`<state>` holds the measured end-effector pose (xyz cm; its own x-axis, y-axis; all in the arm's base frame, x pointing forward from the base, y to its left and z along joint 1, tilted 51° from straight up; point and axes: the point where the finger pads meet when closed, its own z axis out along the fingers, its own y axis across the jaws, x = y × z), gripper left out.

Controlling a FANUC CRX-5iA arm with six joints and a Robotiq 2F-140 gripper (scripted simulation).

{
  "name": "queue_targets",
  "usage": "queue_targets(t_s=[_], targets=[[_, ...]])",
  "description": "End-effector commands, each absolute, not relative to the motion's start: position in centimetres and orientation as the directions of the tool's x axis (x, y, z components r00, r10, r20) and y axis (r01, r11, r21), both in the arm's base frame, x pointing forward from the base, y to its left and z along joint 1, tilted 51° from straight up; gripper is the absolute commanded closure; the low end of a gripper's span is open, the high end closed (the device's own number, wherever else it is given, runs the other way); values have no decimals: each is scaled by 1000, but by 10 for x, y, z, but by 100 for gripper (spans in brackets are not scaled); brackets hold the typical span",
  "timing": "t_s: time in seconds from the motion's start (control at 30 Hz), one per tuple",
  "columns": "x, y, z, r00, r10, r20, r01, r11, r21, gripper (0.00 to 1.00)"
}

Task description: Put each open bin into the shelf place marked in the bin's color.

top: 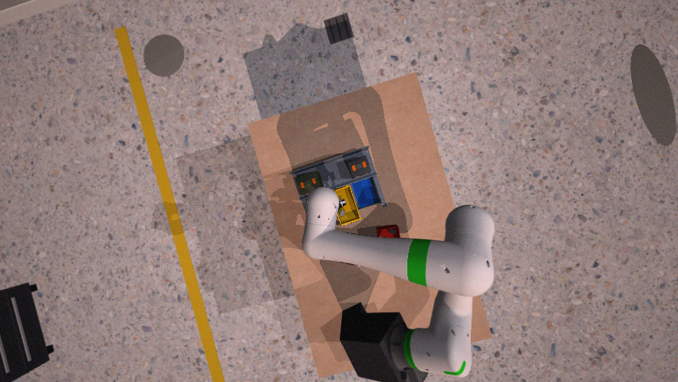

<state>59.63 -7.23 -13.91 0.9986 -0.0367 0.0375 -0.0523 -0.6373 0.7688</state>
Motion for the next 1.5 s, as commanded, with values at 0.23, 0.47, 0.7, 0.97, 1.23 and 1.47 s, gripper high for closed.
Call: queue_targets(t_s=[0.23,0.47,0.7,0.97,1.23,1.47], targets=[[596,-73,-140,999,-24,48,-52,-638,769,100],[596,-73,-140,998,-20,51,-52,-638,768,100],[596,-73,-140,998,-20,52,-52,-638,768,100],[596,-73,-140,998,-20,51,-52,-638,768,94],[596,-73,-140,998,-20,51,-52,-638,768,94],[596,-73,-140,998,-20,51,-52,-638,768,94]])
